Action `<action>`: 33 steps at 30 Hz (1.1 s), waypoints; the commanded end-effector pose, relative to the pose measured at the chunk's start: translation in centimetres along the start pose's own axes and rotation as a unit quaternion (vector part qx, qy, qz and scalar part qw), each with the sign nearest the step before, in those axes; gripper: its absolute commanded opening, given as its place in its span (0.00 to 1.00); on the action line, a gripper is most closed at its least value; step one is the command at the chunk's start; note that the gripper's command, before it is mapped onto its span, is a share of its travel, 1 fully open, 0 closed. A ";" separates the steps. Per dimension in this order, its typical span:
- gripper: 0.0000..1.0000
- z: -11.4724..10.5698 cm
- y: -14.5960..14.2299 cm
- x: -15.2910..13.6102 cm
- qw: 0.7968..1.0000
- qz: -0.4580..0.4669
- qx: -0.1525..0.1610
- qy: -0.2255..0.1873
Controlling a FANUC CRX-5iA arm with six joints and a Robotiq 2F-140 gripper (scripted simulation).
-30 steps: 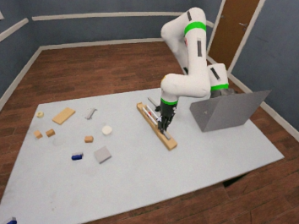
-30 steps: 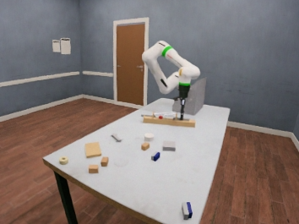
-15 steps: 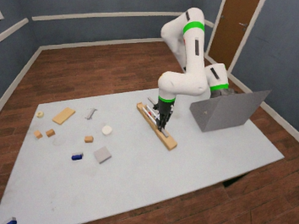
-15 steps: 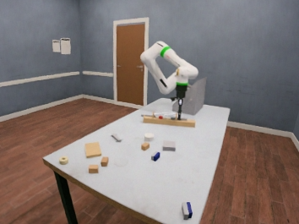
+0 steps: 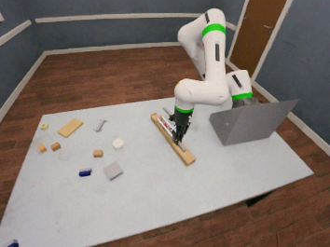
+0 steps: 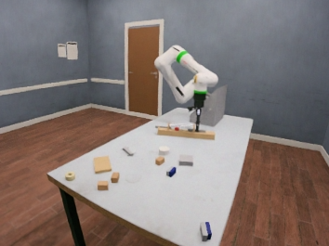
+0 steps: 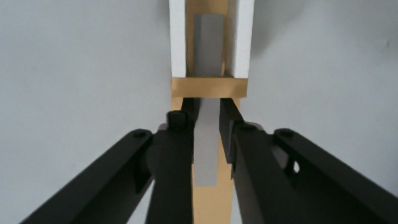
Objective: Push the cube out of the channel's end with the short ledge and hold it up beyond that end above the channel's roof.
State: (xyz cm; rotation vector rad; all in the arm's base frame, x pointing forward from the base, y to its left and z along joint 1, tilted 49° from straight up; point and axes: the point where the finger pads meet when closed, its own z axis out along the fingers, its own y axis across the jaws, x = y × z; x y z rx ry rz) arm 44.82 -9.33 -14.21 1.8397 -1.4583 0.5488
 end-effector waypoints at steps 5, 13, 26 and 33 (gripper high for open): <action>0.10 -0.1 -0.1 0.0 1.000 0.000 0.001 0.000; 0.10 -0.1 -0.1 0.0 1.000 0.000 0.001 0.000; 0.30 -0.1 -0.1 0.0 1.000 0.000 0.001 0.000; 0.30 -0.1 -0.1 0.0 1.000 0.000 0.001 0.000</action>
